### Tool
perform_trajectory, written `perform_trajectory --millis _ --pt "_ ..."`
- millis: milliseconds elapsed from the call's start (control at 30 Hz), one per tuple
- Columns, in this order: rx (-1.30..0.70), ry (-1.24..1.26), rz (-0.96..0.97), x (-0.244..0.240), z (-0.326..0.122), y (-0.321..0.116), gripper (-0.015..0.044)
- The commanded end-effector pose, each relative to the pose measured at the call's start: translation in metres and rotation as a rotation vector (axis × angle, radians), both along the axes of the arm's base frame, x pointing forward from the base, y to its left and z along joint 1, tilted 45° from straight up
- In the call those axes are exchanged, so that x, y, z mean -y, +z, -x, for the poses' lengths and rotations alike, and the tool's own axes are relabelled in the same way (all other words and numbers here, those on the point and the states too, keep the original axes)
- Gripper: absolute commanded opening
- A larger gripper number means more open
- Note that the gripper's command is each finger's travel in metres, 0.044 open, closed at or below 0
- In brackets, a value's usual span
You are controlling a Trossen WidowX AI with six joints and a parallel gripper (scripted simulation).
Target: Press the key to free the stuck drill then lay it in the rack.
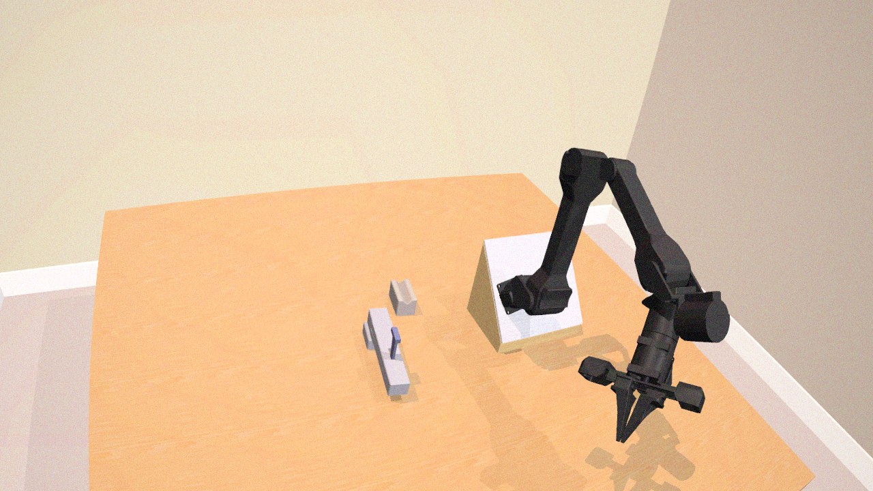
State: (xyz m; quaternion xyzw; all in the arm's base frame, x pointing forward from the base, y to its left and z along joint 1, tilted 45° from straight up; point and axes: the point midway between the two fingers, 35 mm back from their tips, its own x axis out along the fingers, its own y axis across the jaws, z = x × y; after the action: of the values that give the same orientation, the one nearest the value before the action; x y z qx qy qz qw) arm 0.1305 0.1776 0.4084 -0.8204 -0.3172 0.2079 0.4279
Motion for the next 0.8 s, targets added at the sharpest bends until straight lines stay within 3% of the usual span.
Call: perform_trajectory --millis 0,200,400,567,767 --pt "-0.231 -0.102 0.033 -0.014 -0.036 -0.04 0.0" --pt "-0.64 -0.323 -0.001 -0.004 -0.094 -0.108 0.0" --pt "-1.067 -0.618 -0.157 0.039 -0.138 -0.173 0.0" --pt "-1.432 -0.896 -0.391 0.086 -0.157 -0.221 0.0" --pt "-1.881 -1.247 -0.82 0.145 -0.161 -0.27 0.0"
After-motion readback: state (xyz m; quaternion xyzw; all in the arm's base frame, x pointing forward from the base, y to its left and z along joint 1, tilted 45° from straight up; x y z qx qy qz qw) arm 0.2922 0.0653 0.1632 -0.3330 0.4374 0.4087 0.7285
